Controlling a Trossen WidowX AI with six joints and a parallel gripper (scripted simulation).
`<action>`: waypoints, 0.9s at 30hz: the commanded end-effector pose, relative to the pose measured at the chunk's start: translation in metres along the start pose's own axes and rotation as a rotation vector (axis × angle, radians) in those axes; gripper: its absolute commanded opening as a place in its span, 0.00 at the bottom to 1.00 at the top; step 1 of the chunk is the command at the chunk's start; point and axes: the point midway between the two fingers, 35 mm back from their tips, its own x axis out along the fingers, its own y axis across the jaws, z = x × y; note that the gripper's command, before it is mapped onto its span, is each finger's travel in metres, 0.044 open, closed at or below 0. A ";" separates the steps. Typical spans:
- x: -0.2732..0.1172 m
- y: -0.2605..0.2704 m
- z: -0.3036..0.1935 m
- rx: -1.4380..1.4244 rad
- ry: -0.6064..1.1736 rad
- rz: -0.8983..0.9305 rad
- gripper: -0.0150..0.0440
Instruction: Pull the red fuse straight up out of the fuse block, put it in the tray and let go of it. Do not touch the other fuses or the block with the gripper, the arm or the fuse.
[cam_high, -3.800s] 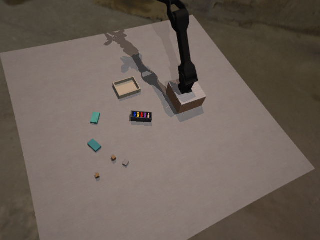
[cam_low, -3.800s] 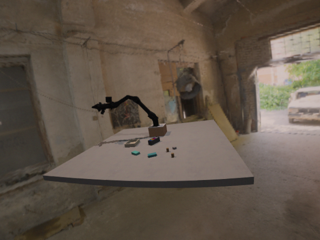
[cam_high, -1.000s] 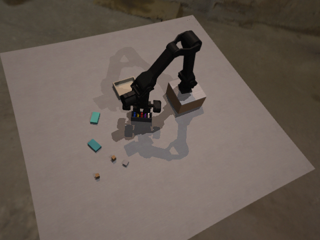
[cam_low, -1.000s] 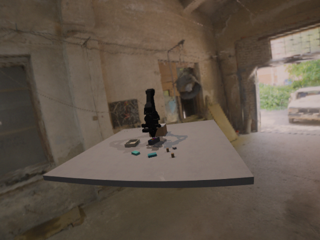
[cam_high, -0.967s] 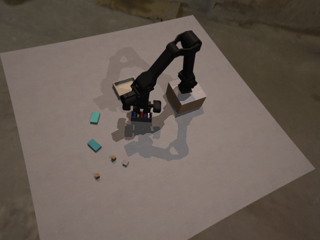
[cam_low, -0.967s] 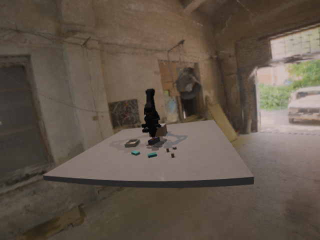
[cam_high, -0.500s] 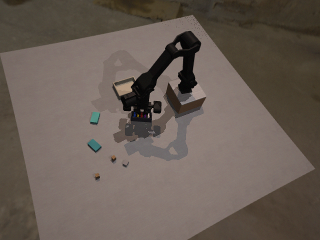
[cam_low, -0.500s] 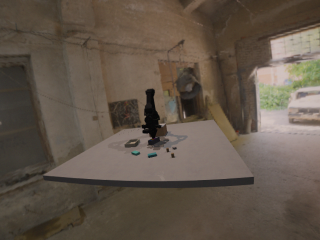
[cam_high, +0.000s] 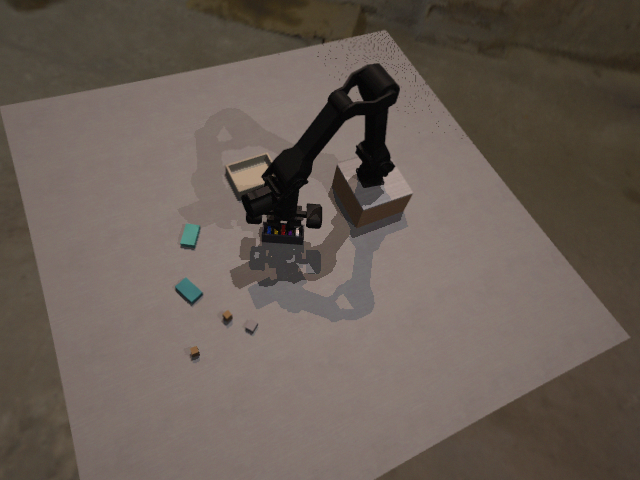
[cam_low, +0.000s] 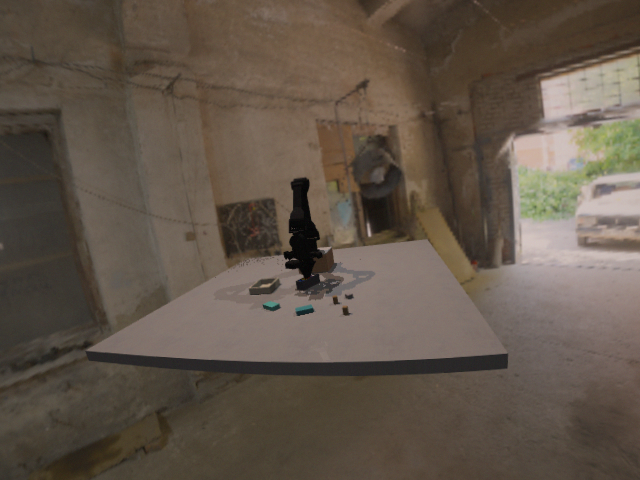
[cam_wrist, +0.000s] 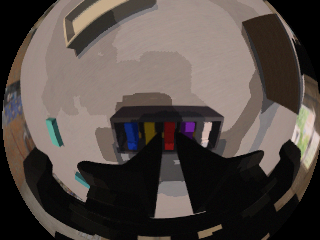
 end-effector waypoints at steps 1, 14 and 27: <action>0.002 -0.001 0.001 0.002 -0.004 0.001 0.37; 0.001 0.000 0.000 0.000 -0.001 -0.002 0.25; -0.003 0.000 0.000 0.001 -0.001 -0.001 0.25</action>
